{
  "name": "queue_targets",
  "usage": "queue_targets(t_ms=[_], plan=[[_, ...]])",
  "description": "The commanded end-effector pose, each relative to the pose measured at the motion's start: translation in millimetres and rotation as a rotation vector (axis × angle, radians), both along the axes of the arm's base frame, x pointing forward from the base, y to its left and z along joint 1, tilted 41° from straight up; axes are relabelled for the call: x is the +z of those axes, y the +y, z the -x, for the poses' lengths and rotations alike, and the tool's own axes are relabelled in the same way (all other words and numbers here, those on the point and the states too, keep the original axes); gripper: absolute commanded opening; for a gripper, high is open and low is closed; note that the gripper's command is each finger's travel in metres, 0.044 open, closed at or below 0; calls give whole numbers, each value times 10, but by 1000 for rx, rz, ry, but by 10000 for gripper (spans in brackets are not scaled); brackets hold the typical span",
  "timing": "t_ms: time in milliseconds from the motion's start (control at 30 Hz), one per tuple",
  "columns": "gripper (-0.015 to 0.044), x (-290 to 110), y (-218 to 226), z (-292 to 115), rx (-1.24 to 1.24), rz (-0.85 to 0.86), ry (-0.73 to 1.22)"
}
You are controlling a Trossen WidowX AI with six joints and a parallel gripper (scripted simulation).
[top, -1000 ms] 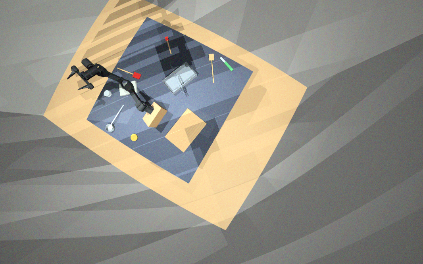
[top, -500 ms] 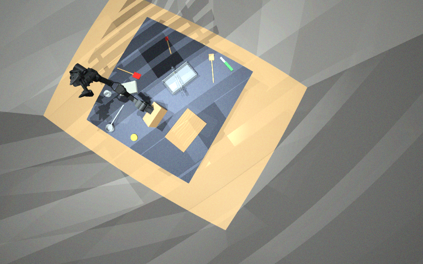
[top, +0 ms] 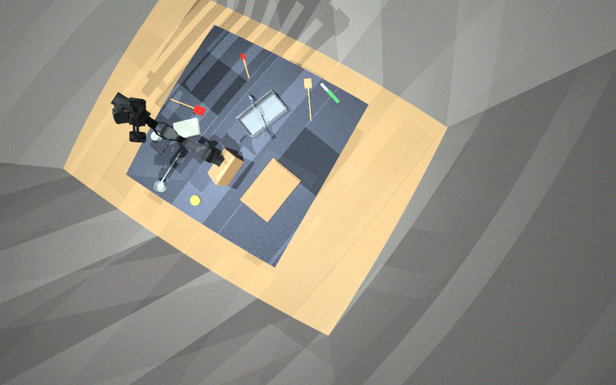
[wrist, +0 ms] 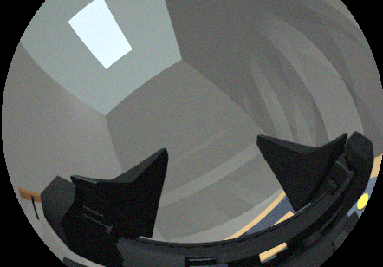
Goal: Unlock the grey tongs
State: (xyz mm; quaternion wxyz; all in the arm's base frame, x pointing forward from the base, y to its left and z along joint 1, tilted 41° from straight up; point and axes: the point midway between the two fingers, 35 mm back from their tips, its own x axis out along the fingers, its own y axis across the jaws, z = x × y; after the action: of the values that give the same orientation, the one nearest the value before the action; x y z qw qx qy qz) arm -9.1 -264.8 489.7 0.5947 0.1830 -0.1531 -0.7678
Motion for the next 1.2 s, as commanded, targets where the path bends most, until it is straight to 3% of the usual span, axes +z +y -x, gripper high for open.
queue_targets(t_ms=[0,233,533,833,1167], plan=[[440,-151,-161,-192,76,-71,65],[440,-614,-512,-792,312,-246,272],[440,-1512,-650,-1962,807,-467,629],[440,-2573,-223,-3001,1417,-593,1032],[440,-3719,810,-3735,2208,-563,1318]])
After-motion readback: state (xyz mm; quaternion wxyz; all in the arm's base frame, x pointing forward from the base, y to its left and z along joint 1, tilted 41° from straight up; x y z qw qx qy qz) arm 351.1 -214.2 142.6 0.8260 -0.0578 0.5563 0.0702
